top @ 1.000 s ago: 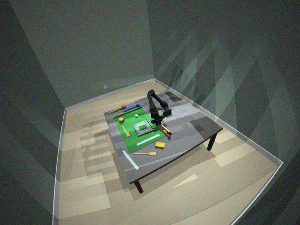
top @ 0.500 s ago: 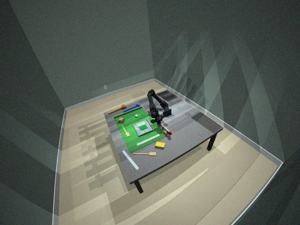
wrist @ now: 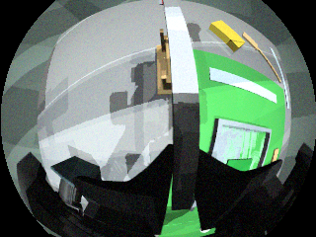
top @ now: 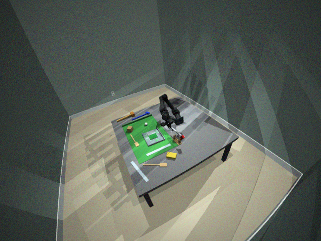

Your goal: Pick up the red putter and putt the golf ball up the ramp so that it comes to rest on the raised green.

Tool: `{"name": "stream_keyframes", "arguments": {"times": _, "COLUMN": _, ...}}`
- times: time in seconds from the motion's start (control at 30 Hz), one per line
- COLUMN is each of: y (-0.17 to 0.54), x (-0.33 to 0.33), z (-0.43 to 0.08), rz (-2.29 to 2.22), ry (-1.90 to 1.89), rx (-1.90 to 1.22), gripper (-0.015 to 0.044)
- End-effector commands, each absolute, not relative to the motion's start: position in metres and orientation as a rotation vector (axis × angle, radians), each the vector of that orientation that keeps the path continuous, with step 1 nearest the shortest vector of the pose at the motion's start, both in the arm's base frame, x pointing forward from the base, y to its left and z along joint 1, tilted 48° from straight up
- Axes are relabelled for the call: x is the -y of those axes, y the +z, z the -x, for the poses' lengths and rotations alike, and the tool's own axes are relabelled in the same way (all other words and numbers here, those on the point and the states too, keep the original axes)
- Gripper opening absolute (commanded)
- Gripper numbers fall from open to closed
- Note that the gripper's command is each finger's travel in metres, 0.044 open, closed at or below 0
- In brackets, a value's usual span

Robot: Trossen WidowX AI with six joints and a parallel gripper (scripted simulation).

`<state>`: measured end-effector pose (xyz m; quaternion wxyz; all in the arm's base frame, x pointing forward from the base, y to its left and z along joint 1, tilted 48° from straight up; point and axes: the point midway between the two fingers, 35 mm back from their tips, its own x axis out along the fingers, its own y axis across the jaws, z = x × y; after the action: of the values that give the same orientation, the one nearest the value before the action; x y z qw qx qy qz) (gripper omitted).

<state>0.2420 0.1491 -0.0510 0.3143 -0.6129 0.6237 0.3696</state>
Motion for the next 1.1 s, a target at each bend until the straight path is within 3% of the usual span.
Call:
{"name": "stream_keyframes", "arguments": {"times": 0.0, "y": -0.050, "x": -0.149, "z": -0.243, "rz": 1.613, "ry": 0.970, "rx": -1.644, "gripper": 0.0000}}
{"name": "stream_keyframes", "arguments": {"times": 0.57, "y": 0.040, "x": -0.094, "z": -0.279, "rz": 1.395, "ry": 0.574, "rx": -1.624, "gripper": 0.0000}}
{"name": "stream_keyframes", "arguments": {"times": 1.07, "y": 0.121, "x": -0.026, "z": -0.280, "rz": 1.171, "ry": 0.183, "rx": -1.587, "gripper": 0.0000}}
